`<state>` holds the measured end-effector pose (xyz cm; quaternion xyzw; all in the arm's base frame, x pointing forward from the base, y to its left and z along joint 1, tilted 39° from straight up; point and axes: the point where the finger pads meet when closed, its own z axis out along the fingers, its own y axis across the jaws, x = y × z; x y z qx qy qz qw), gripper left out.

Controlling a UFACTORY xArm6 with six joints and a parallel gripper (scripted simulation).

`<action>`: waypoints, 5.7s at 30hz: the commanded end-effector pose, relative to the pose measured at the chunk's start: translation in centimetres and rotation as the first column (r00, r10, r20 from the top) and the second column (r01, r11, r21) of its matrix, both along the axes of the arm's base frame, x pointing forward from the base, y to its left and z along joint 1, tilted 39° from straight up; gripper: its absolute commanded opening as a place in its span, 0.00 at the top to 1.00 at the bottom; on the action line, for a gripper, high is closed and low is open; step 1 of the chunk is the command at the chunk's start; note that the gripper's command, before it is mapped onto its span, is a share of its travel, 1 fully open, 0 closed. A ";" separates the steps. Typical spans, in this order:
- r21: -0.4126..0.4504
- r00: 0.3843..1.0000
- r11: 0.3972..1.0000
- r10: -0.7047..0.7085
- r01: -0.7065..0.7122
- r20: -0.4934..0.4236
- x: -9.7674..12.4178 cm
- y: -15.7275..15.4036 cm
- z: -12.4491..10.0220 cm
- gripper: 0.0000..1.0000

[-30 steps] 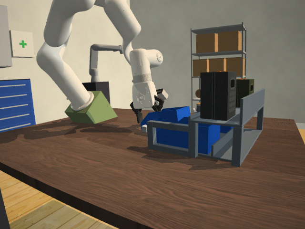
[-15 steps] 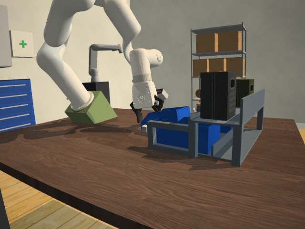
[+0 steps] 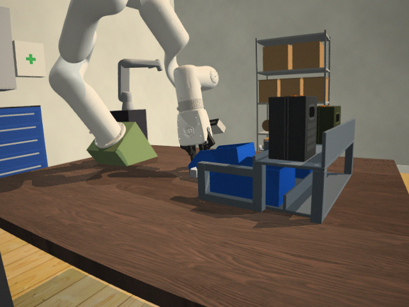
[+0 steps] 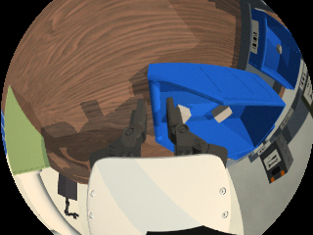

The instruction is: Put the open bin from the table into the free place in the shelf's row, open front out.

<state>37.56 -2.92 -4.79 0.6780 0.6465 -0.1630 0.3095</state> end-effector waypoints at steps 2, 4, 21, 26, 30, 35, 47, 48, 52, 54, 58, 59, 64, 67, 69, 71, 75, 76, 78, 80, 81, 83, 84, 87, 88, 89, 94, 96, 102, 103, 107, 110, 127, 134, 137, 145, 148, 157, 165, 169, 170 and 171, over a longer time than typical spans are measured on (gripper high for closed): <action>0.001 1.000 1.000 0.001 -0.001 0.002 0.1 0.1 0.1 1.00; 0.001 1.000 1.000 0.001 -0.001 0.002 0.1 0.1 0.1 1.00; 0.001 1.000 1.000 0.001 -0.001 0.002 0.1 0.1 0.1 1.00; 0.001 1.000 1.000 0.001 -0.001 0.002 0.1 0.1 0.1 1.00; 0.001 1.000 1.000 0.001 -0.001 0.002 0.1 0.1 0.1 1.00; 0.001 1.000 1.000 0.001 -0.001 0.002 0.1 0.1 0.1 1.00; 0.001 1.000 1.000 0.001 -0.001 0.002 0.1 0.1 0.1 1.00; 0.001 1.000 1.000 0.001 -0.001 0.002 0.1 0.1 0.1 1.00; 0.001 1.000 1.000 0.001 -0.001 0.002 0.1 0.1 0.1 1.00; 0.001 1.000 1.000 0.001 -0.001 0.002 0.1 0.1 0.1 1.00; 0.001 1.000 1.000 0.001 -0.001 0.002 0.1 0.1 0.1 1.00; 0.001 1.000 1.000 0.001 -0.001 0.002 0.1 0.1 0.1 1.00; 0.001 1.000 1.000 0.001 -0.001 0.002 0.1 0.6 0.7 1.00; 0.001 1.000 1.000 0.001 -0.001 0.002 0.1 0.6 0.7 1.00; 0.001 1.000 1.000 0.001 -0.001 0.002 0.1 0.6 0.7 1.00; 0.001 1.000 1.000 0.001 -0.001 0.002 0.1 0.6 0.7 1.00; 0.001 1.000 1.000 0.001 -0.001 0.002 0.1 0.6 0.7 1.00; 0.001 1.000 1.000 0.001 -0.001 0.002 0.1 0.6 0.7 1.00; 0.001 1.000 1.000 0.001 -0.001 0.002 0.1 0.8 0.9 1.00; 0.001 1.000 1.000 0.001 -0.001 0.002 0.0 1.0 1.2 1.00; 0.001 1.000 1.000 0.001 -0.001 0.003 0.0 1.1 1.3 1.00; 0.001 1.000 1.000 0.001 -0.001 0.003 0.0 1.1 1.3 1.00; 0.001 1.000 1.000 0.001 -0.001 0.003 0.0 1.1 1.3 1.00; 0.001 1.000 1.000 0.001 -0.001 0.003 0.0 1.1 1.3 1.00; 0.001 1.000 1.000 0.001 -0.001 0.003 0.0 1.1 1.3 1.00; 0.001 1.000 1.000 0.001 -0.001 0.003 0.0 1.1 1.3 1.00; 0.001 1.000 1.000 0.001 -0.001 0.002 0.0 1.2 1.5 1.00; 0.001 1.000 1.000 0.001 -0.001 0.002 0.0 1.5 1.9 1.00; 0.001 1.000 1.000 0.001 -0.001 0.003 0.0 1.8 2.2 1.00; 0.001 1.000 1.000 0.001 -0.001 0.003 0.0 1.8 2.2 1.00; 0.001 1.000 1.000 0.001 -0.001 0.003 0.0 1.8 2.2 1.00; 0.001 1.000 1.000 0.001 -0.001 0.003 0.0 1.8 2.2 1.00; 0.001 1.000 1.000 0.001 -0.001 0.003 0.0 1.9 2.2 1.00; 0.001 1.000 1.000 0.001 -0.001 0.003 0.0 1.8 2.1 1.00; 0.001 1.000 1.000 0.001 -0.001 0.003 0.0 1.8 2.1 1.00; 0.001 1.000 1.000 0.001 -0.001 0.003 0.0 1.8 2.1 1.00; 0.001 1.000 1.000 0.001 -0.001 0.003 0.0 1.7 2.1 1.00; 0.001 1.000 1.000 0.001 -0.001 0.003 0.0 1.7 2.1 1.00; 0.006 0.999 1.000 -0.029 0.029 -0.035 0.0 1.7 2.1 1.00; 0.007 0.998 0.999 -0.036 0.036 -0.044 0.0 1.7 2.1 1.00; 0.007 0.998 0.999 -0.036 0.036 -0.044 0.0 1.7 2.1 1.00; 0.007 0.998 0.999 -0.036 0.036 -0.044 0.0 1.7 2.1 1.00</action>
